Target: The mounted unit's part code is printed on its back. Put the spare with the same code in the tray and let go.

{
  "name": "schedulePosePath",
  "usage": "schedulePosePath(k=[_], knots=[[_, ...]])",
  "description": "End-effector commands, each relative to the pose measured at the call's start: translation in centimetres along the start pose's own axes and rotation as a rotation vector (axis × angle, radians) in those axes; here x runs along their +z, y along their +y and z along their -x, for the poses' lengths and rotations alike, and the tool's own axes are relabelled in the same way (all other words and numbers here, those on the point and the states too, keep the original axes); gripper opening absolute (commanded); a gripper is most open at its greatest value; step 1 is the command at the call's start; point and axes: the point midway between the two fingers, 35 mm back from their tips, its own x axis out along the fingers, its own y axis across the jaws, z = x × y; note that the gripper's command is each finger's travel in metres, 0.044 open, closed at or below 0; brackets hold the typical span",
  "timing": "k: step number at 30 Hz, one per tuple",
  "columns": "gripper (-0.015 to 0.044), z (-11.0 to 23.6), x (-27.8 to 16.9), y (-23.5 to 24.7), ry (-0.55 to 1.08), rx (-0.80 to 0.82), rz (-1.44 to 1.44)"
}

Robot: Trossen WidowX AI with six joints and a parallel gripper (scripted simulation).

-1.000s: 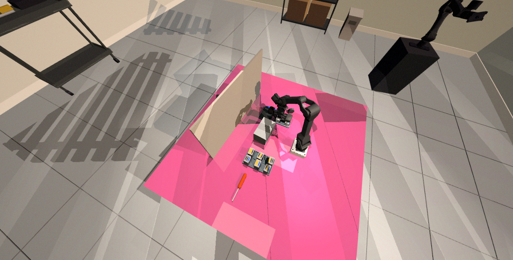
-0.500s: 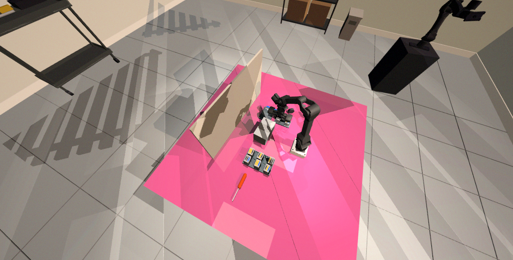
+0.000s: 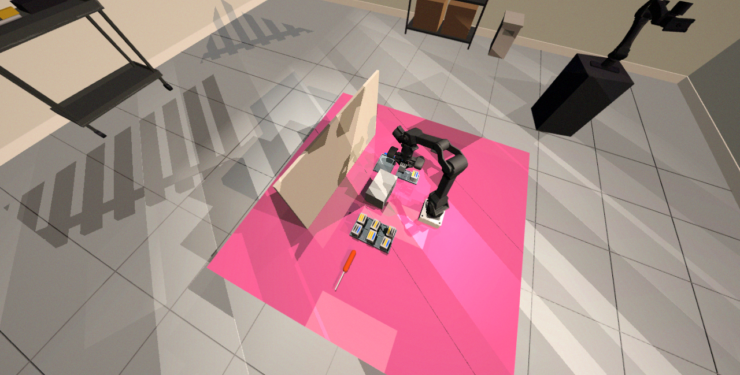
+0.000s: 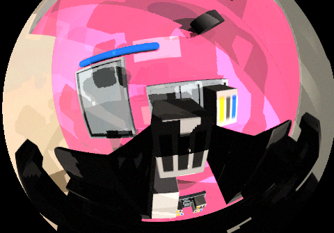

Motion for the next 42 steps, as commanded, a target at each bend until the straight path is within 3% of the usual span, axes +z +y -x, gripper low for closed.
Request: schedulePosePath(k=[1, 11, 26, 42], knots=[[0.0, 1.8, -0.1, -0.1, 0.0, 0.004, -0.005], [0.0, 1.8, -0.1, -0.2, 0.002, -0.002, -0.001], [0.0, 9.0, 0.4, -0.4, 0.0, 0.004, -0.005], [0.0, 9.6, 1.1, 4.0, 0.0, 0.007, -0.005]])
